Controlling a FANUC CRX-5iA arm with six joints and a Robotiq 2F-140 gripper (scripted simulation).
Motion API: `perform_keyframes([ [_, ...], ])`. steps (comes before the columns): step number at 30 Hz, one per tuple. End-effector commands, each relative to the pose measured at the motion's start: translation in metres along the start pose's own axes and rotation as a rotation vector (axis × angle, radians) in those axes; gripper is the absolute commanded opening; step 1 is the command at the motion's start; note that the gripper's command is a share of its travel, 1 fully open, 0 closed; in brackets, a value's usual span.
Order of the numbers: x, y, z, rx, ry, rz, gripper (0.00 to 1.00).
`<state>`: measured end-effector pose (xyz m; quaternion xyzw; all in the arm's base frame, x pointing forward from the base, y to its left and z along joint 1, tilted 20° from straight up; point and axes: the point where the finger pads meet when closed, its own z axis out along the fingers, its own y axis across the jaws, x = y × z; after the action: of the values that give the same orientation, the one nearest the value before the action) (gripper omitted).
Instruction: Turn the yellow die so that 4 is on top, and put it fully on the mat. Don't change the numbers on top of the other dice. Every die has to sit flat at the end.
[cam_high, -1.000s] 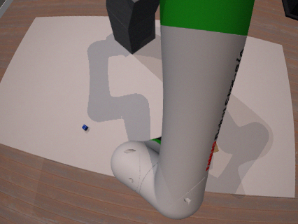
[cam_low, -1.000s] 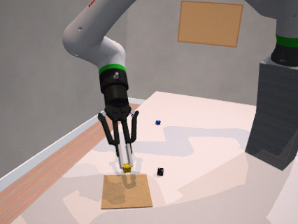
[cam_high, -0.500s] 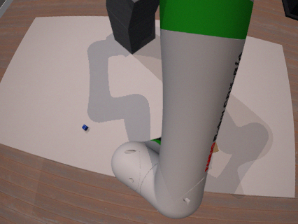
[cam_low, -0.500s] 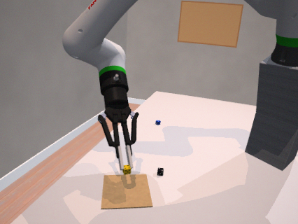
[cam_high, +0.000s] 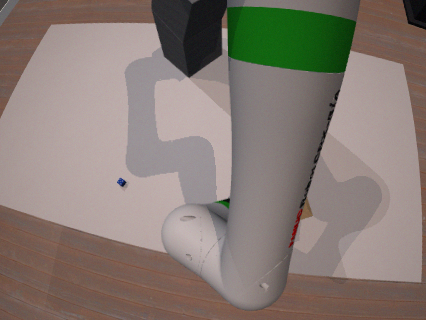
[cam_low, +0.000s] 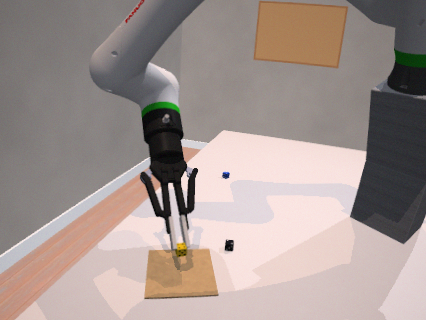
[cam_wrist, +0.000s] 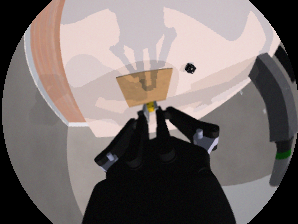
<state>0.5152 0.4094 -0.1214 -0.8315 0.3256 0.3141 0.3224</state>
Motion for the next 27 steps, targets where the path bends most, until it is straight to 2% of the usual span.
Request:
perform_keyframes([
  [1, 0.005, 0.0, 0.004, 0.0, 0.0, 0.0, 0.18],
  [27, 0.026, 0.0, 0.026, 0.0, 0.0, 0.0, 0.18],
])
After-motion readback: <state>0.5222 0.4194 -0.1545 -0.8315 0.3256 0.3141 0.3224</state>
